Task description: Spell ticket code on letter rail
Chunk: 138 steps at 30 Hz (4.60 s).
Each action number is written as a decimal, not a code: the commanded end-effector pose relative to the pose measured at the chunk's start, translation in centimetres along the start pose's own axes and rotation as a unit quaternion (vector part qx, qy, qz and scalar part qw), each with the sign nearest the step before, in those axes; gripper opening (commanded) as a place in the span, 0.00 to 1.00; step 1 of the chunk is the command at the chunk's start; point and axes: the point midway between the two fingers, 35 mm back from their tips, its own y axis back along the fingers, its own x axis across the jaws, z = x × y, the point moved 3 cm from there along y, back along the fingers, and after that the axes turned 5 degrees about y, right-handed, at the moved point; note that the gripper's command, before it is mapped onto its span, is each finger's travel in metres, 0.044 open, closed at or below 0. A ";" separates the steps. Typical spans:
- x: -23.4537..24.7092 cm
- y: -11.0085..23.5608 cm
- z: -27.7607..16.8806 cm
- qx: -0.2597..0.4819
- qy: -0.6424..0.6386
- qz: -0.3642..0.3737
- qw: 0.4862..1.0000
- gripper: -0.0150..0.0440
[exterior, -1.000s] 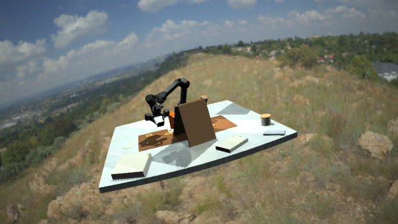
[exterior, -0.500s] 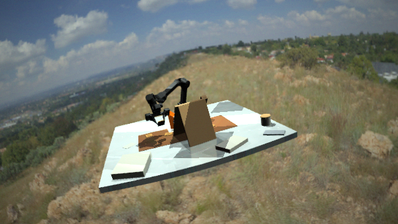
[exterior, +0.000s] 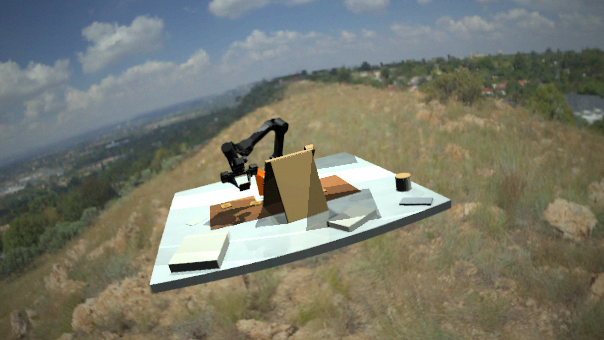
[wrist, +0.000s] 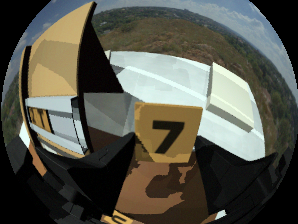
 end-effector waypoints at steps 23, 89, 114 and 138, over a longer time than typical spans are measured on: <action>1.4 -0.2 -0.3 0.000 -0.004 0.002 1.000 0.25; 4.7 -0.2 -0.1 0.001 -0.005 0.002 1.000 0.25; 5.9 -0.2 0.0 0.001 -0.006 0.003 1.000 0.25; 7.1 -0.2 0.1 0.001 -0.006 0.003 1.000 0.25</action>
